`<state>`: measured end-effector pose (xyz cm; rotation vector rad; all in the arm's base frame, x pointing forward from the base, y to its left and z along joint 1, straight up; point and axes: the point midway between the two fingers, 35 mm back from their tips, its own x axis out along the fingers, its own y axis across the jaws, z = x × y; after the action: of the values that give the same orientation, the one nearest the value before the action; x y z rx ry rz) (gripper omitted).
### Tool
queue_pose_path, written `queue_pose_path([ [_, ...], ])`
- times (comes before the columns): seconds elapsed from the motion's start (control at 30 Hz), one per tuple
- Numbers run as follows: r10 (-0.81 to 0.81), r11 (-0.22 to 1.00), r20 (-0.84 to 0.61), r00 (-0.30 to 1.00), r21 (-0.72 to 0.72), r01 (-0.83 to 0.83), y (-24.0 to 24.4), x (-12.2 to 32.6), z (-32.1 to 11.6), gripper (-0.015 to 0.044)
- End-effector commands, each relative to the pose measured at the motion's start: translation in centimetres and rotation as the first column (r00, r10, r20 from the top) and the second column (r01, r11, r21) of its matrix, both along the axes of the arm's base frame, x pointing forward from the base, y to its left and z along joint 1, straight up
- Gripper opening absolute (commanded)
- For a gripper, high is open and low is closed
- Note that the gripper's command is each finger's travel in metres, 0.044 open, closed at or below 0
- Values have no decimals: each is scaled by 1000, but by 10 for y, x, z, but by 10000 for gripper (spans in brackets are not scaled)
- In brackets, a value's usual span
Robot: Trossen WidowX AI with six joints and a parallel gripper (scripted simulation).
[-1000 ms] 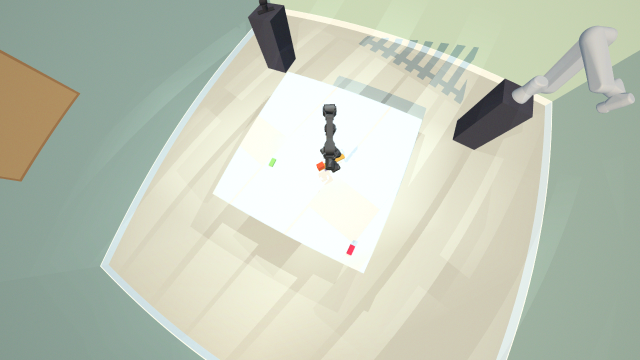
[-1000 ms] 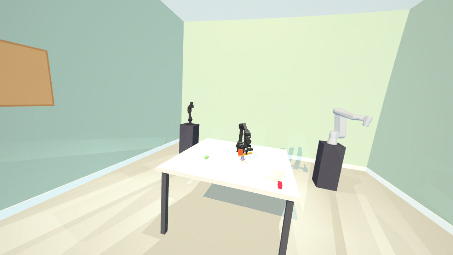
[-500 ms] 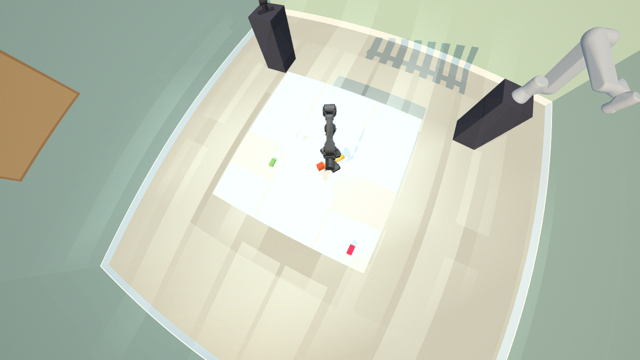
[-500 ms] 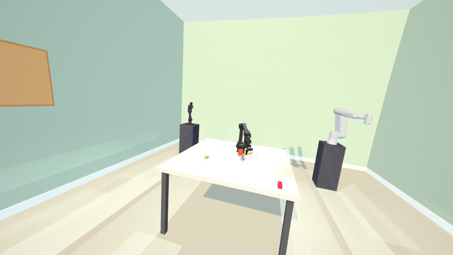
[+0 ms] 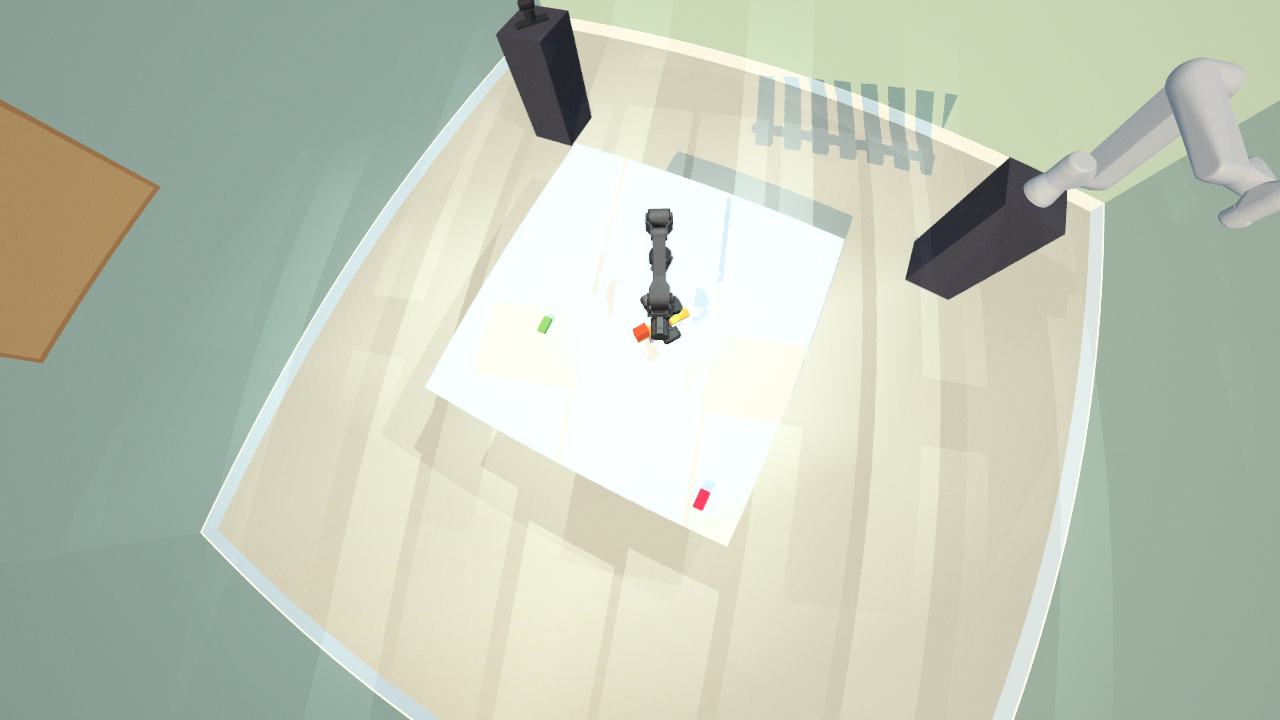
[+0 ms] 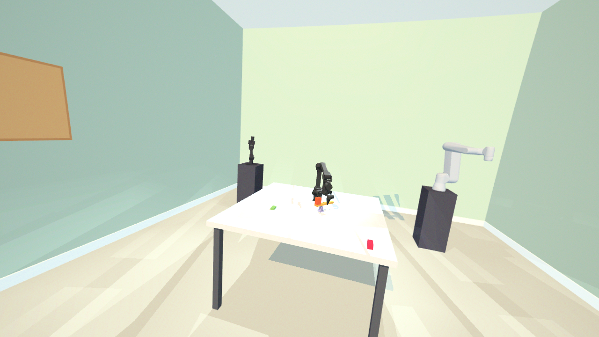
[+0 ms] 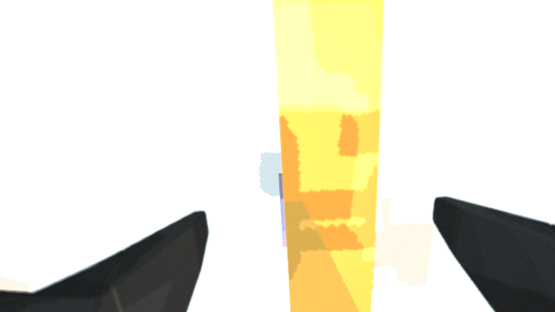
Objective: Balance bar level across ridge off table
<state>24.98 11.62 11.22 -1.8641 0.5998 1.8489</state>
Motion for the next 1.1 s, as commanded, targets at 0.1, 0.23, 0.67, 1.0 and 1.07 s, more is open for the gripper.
queue_pose_path([
  [0.1,-1,1000,16,1000,7,0,1,3,75,440],
  [0.23,-1,1000,15,1000,7,0,0,-1,93,440],
  [0.67,-1,1000,15,1000,7,0,0,-1,93,440],
  [1.0,-1,1000,15,1000,7,0,0,-1,93,440],
  [1.07,-1,1000,15,1000,7,0,0,-1,93,440],
])
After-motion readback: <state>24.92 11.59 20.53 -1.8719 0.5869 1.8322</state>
